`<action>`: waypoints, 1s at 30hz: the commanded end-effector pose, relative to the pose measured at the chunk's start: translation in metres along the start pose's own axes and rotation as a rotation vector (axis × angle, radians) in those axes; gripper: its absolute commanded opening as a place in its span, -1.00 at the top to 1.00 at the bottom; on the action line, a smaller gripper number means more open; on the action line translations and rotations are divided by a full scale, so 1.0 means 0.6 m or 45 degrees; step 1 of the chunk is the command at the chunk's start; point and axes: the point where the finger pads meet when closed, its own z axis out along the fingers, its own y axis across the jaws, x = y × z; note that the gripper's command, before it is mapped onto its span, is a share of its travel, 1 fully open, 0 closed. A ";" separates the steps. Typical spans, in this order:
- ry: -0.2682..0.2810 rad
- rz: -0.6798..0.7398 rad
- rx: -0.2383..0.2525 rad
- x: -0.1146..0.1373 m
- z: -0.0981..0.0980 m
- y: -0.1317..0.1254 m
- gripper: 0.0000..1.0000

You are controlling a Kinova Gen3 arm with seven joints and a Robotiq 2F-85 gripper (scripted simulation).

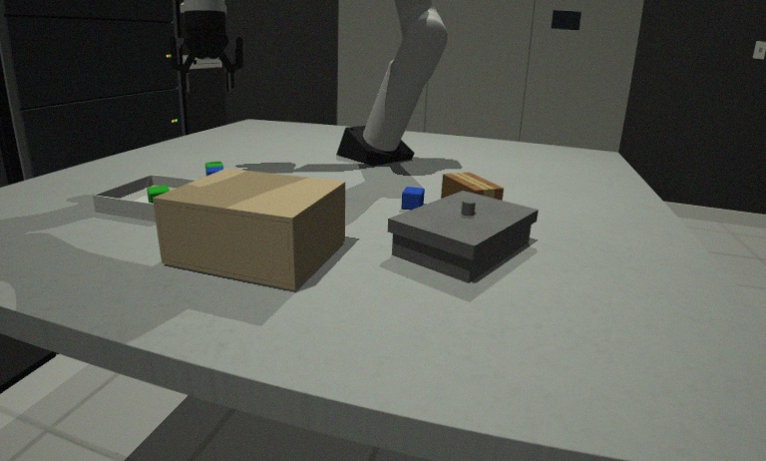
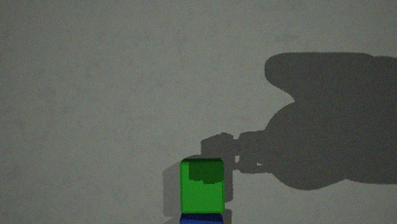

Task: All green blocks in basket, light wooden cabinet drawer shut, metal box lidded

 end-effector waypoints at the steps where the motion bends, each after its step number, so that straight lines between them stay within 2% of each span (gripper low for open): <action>1: 0.008 -0.007 0.005 0.007 -0.001 -0.003 -0.67; 2: 0.008 -0.007 0.005 0.007 -0.001 -0.003 -0.67; 3: 0.008 -0.007 0.005 0.007 -0.001 -0.003 -0.39; 30: 0.008 -0.007 0.005 0.007 -0.002 -0.003 -0.39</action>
